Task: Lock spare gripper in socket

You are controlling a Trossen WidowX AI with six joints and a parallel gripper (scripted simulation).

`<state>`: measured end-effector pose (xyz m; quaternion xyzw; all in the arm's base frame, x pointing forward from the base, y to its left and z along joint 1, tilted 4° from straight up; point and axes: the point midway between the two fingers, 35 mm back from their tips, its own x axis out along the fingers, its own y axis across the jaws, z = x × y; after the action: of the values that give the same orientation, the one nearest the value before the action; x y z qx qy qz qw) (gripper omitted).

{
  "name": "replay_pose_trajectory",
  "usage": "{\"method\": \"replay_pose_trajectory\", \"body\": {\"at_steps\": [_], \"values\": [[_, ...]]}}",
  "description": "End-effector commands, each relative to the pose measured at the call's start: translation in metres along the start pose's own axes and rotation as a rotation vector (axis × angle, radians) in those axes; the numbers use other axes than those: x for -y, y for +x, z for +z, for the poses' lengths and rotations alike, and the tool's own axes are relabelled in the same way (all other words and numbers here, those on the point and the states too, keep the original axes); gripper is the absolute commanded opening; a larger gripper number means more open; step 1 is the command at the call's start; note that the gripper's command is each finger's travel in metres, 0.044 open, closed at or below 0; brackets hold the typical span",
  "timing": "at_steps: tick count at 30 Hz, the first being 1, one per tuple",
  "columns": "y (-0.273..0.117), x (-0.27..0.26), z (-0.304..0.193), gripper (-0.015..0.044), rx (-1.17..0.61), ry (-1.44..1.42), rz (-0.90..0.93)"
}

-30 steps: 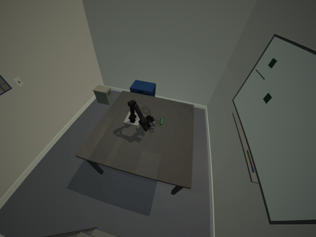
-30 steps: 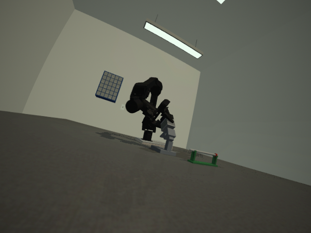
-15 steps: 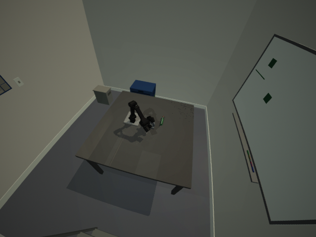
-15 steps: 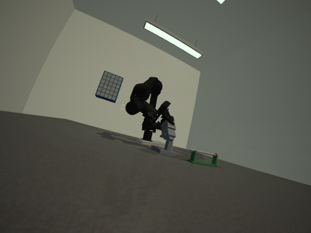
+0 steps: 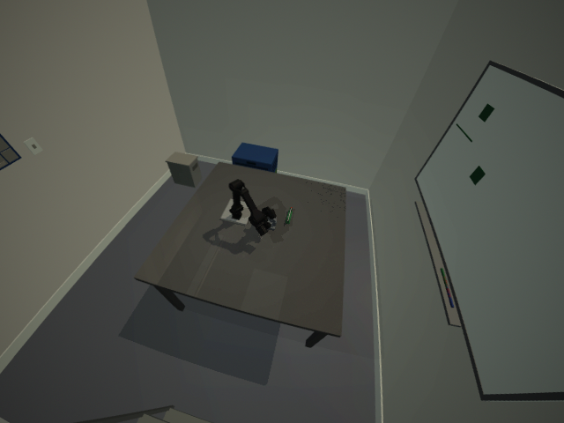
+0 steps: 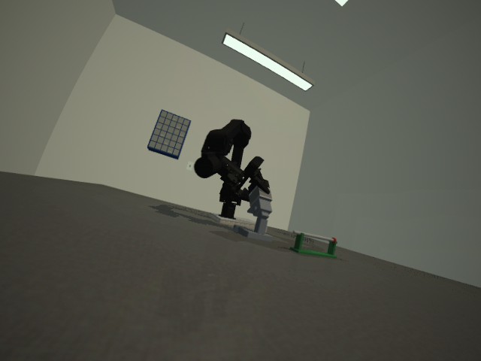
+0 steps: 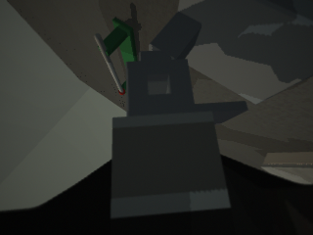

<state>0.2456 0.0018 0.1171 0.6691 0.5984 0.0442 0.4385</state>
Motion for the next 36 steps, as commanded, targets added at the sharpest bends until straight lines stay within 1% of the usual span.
{"method": "replay_pose_trajectory", "body": {"at_steps": [1, 8, 36], "values": [[0.000, 0.000, 0.000, 0.0262, 0.001, -0.002, 0.000], [0.000, 0.000, 0.000, 0.0440, 0.001, -0.002, 0.000], [-0.029, -0.001, -0.054, 0.0440, -0.014, 0.059, 0.018]]}}
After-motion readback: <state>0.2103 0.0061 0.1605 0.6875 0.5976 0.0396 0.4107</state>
